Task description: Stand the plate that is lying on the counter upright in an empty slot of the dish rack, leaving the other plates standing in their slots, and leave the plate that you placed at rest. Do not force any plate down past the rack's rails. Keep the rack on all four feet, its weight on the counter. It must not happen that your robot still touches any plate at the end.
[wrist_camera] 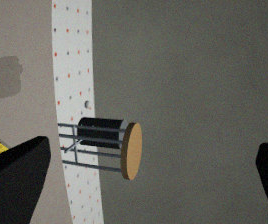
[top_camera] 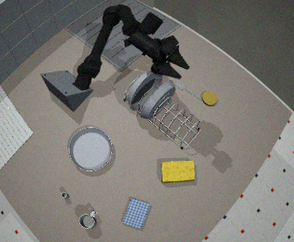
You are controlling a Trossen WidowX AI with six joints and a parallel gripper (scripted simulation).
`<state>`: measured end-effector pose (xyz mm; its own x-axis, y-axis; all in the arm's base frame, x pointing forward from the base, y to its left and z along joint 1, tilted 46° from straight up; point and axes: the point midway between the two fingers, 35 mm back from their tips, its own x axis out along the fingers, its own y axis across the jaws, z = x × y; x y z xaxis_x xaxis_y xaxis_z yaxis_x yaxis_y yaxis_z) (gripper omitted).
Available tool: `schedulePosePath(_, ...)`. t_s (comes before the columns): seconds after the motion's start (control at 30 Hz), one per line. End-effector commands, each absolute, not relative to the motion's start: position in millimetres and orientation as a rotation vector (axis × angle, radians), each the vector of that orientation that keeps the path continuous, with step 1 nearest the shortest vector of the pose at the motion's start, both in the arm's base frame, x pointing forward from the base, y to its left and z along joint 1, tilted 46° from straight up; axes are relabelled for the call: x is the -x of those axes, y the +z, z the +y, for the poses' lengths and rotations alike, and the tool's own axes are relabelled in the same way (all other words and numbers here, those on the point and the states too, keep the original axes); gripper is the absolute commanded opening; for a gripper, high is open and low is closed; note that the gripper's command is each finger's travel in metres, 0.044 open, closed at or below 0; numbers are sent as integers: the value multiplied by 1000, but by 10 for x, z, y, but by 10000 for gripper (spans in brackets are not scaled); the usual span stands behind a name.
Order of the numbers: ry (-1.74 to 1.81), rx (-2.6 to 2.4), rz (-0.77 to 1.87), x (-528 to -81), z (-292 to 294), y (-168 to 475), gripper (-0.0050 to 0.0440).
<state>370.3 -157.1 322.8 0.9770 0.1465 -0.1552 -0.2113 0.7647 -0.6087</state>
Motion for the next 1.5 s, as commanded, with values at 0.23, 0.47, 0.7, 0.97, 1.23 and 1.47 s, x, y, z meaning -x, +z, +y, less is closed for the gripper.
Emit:
schedulePosePath(0.23, 139, 419, 291, -3669, -2009, 2638, 440)
schedulePosePath(0.47, 86, 217, 421, -3560, -2281, 2198, 440)
schedulePosePath(0.7, 45, 70, 508, -3446, -2445, 1889, 440)
schedulePosePath(0.97, -28, -170, 637, -3214, -2649, 1411, 440)
schedulePosePath(1.23, -86, -353, 725, -3007, -2752, 1072, 440)
schedulePosePath(1.47, -156, -570, 820, -2742, -2818, 703, 440)
